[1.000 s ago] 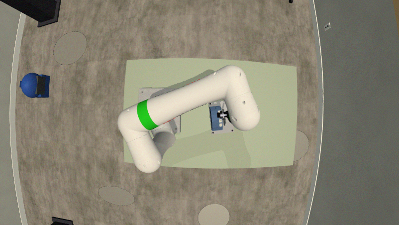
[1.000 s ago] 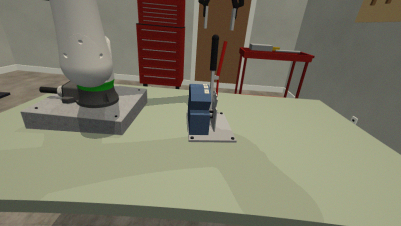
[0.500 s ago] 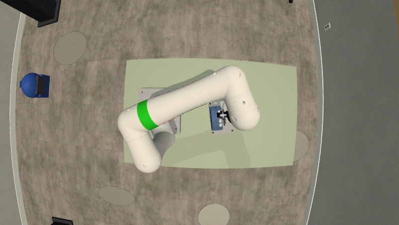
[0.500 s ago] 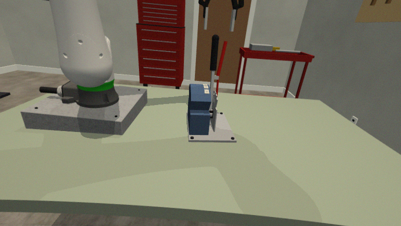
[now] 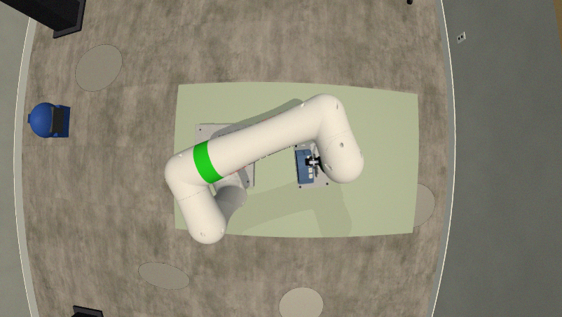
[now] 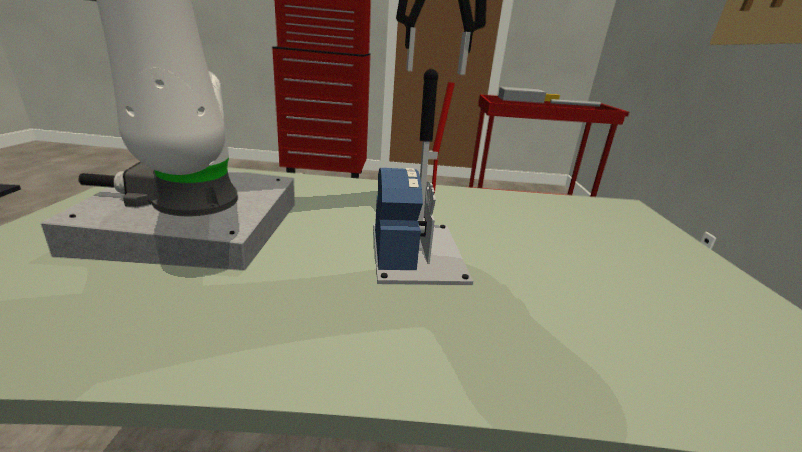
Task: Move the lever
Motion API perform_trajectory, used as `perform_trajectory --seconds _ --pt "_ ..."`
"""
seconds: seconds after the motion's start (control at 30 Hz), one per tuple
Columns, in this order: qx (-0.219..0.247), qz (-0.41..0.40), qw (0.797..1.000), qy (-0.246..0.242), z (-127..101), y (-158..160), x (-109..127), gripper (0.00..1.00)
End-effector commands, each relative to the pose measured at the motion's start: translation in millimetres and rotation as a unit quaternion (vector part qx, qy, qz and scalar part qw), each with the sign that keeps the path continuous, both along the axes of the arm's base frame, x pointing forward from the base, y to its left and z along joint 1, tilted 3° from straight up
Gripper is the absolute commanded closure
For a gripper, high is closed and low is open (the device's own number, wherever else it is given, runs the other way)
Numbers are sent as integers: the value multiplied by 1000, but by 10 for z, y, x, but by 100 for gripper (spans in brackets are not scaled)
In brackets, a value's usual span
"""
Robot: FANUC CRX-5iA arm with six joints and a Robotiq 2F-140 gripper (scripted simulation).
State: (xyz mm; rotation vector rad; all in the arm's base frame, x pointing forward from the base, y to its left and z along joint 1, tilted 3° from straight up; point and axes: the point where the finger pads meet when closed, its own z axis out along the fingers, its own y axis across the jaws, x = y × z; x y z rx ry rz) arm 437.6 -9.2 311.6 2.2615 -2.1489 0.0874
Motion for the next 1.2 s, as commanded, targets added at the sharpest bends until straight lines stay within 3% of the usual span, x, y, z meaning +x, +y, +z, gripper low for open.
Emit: perform_trajectory --seconds 0.0,0.67,1.17 --pt "0 0 1000 0 -98 -5 4 43" --pt "0 0 1000 0 -473 -25 14 43" --pt "0 0 1000 0 -545 -29 16 43"
